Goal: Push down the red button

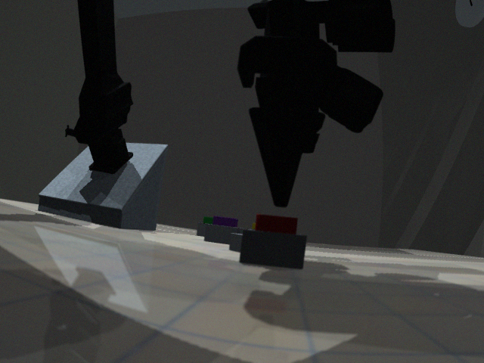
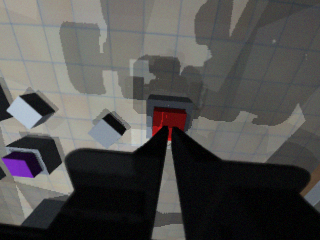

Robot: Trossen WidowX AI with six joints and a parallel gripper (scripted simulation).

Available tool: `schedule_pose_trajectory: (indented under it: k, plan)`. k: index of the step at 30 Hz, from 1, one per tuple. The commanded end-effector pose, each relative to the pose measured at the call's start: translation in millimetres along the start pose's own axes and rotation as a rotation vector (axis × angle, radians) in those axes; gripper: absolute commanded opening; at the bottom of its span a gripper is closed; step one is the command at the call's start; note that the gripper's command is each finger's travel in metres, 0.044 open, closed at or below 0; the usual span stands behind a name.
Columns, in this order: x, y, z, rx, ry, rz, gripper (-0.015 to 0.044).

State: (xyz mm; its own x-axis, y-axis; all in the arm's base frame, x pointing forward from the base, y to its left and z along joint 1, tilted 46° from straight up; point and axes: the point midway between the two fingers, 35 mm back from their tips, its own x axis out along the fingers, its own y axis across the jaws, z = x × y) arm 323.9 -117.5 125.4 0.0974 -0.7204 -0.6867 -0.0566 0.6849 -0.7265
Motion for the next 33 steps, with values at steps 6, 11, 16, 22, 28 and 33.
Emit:
schedule_pose_trajectory:
  k: [6,11,16,22,28,33]
  plan:
    - [15.3,0.4,-1.4,-0.006,0.005,0.001,0.0020]
    - [17.7,0.4,-1.6,-0.006,0.005,0.001,0.0020]
    - [17.7,0.4,-1.6,-0.006,0.005,0.001,0.0020]
    - [17.7,0.4,-1.6,-0.006,0.005,0.001,0.0020]
    - [5.9,0.1,-0.6,-0.002,0.003,-0.002,0.0020]
    - [-16.5,0.5,-1.3,-0.006,0.005,0.002,0.0020]
